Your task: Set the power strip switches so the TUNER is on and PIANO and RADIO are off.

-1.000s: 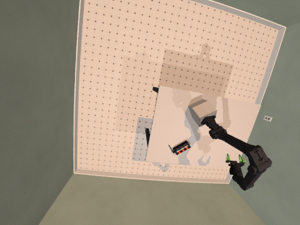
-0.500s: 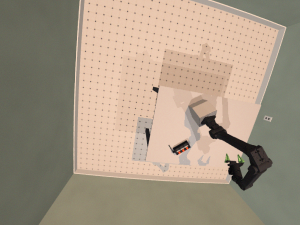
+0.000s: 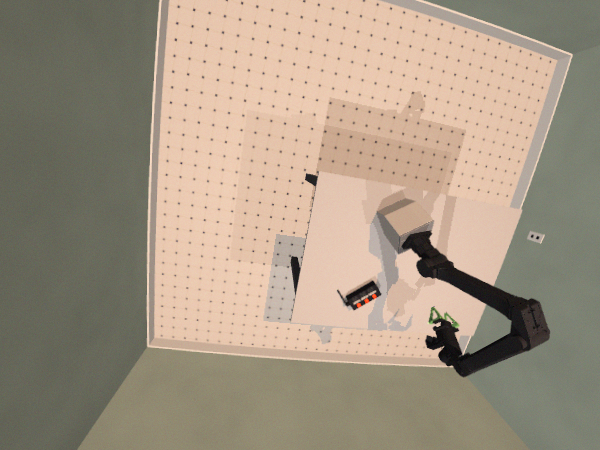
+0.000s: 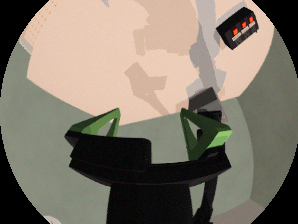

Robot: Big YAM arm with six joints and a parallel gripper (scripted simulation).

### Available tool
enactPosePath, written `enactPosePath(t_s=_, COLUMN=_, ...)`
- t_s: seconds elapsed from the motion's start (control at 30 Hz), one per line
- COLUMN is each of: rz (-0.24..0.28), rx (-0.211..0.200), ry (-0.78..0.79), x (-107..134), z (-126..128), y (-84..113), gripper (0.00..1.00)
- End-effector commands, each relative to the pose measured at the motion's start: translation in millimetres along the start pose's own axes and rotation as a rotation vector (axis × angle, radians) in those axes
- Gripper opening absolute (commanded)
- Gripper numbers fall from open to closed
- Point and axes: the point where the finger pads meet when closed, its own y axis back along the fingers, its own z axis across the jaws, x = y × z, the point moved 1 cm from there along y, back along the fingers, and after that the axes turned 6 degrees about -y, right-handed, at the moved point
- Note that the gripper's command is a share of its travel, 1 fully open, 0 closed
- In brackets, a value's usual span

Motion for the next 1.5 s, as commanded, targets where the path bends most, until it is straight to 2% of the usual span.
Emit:
enactPosePath(t_s=0.0, rz=-0.049, rx=-0.009, ry=-0.214, x=-22, z=-4, y=-1.4, gripper=1.00)
enactPosePath(t_s=0.03, rz=-0.072, rx=-0.009, ry=-0.315, x=-40, z=-11, y=-4.6, gripper=1.00)
enactPosePath(t_s=0.1, rz=-0.082, rx=-0.016, ry=-0.331, x=-41, z=-9, y=-1.1, gripper=1.00)
enactPosePath(t_s=0.13, rz=-0.103, rx=-0.012, ry=-0.458, x=-57, z=-20, y=-7.6, gripper=1.00)
enactPosePath(t_s=0.2, rz=-0.117, rx=-0.026, ry=-0.451, x=-60, z=-14, y=0.1, gripper=1.00)
enactPosePath(t_s=0.23, rz=-0.131, rx=-0.016, ry=-0.585, x=-75, z=-30, y=-10.5, gripper=1.00)
enactPosePath(t_s=0.27, rz=-0.131, rx=-0.016, ry=-0.585, x=-75, z=-30, y=-10.5, gripper=1.00)
enactPosePath(t_s=0.3, rz=-0.153, rx=-0.020, ry=-0.679, x=-92, z=-42, y=-13.1, gripper=1.00)
enactPosePath(t_s=0.37, rz=-0.153, rx=-0.020, ry=-0.679, x=-92, z=-42, y=-13.1, gripper=1.00)
enactPosePath(t_s=0.4, rz=-0.191, rx=-0.061, ry=-0.687, x=-93, z=-30, y=4.7, gripper=1.00)
enactPosePath(t_s=0.43, rz=-0.188, rx=-0.031, ry=-0.841, x=-108, z=-54, y=-15.5, gripper=1.00)
enactPosePath(t_s=0.47, rz=-0.188, rx=-0.031, ry=-0.841, x=-108, z=-54, y=-15.5, gripper=1.00)
enactPosePath(t_s=0.5, rz=-0.209, rx=-0.038, ry=-0.933, x=-124, z=-68, y=-17.7, gripper=1.00)
enactPosePath(t_s=0.57, rz=-0.216, rx=-0.042, ry=-0.967, x=-124, z=-68, y=-17.3, gripper=1.00)
enactPosePath(t_s=0.6, rz=-0.239, rx=-0.051, ry=-1.073, x=-139, z=-82, y=-19.6, gripper=1.00)
enactPosePath(t_s=0.63, rz=-0.243, rx=-0.054, ry=-1.091, x=-139, z=-82, y=-19.3, gripper=1.00)
enactPosePath(t_s=0.67, rz=-0.257, rx=-0.074, ry=-1.083, x=-144, z=-76, y=-9.6, gripper=1.00)
enactPosePath(t_s=0.7, rz=-0.269, rx=-0.066, ry=-1.211, x=-152, z=-97, y=-21.4, gripper=1.00)
enactPosePath(t_s=0.73, rz=-0.269, rx=-0.067, ry=-1.212, x=-152, z=-97, y=-21.4, gripper=1.00)
enactPosePath(t_s=0.77, rz=-0.289, rx=-0.078, ry=-1.302, x=-164, z=-112, y=-22.9, gripper=1.00)
enactPosePath(t_s=0.83, rz=-0.300, rx=-0.091, ry=-1.323, x=-167, z=-109, y=-18.4, gripper=1.00)
enactPosePath(t_s=0.87, rz=-0.318, rx=-0.097, ry=-1.436, x=-175, z=-126, y=-24.2, gripper=1.00)
enactPosePath(t_s=0.93, rz=-0.318, rx=-0.097, ry=-1.436, x=-175, z=-126, y=-24.2, gripper=1.00)
enactPosePath(t_s=0.97, rz=-0.340, rx=-0.113, ry=-1.537, x=-185, z=-141, y=-25.4, gripper=1.00)
enactPosePath(t_s=1.0, rz=-0.353, rx=-0.134, ry=-1.529, x=-191, z=-136, y=-16.0, gripper=1.00)
enactPosePath(t_s=1.03, rz=-0.360, rx=-0.129, ry=-1.631, x=-193, z=-154, y=-26.5, gripper=1.00)
enactPosePath(t_s=1.07, rz=-0.360, rx=-0.129, ry=-1.631, x=-193, z=-154, y=-26.5, gripper=1.00)
enactPosePath(t_s=1.1, rz=-0.379, rx=-0.144, ry=-1.716, x=-200, z=-167, y=-27.4, gripper=1.00)
enactPosePath(t_s=1.13, rz=-0.379, rx=-0.144, ry=-1.716, x=-200, z=-167, y=-27.4, gripper=1.00)
enactPosePath(t_s=1.17, rz=-0.396, rx=-0.159, ry=-1.792, x=-206, z=-179, y=-28.2, gripper=1.00)
enactPosePath(t_s=1.2, rz=-0.402, rx=-0.170, ry=-1.788, x=-209, z=-177, y=-23.5, gripper=1.00)
enactPosePath(t_s=1.27, rz=-0.423, rx=-0.186, ry=-1.915, x=-214, z=-198, y=-29.4, gripper=1.00)
enactPosePath(t_s=1.3, rz=-0.428, rx=-0.196, ry=-1.912, x=-217, z=-196, y=-25.4, gripper=1.00)
enactPosePath(t_s=1.37, rz=-0.442, rx=-0.205, ry=-1.999, x=-220, z=-212, y=-30.3, gripper=1.00)
enactPosePath(t_s=1.47, rz=-0.457, rx=-0.227, ry=-2.044, x=-226, z=-218, y=-26.6, gripper=1.00)
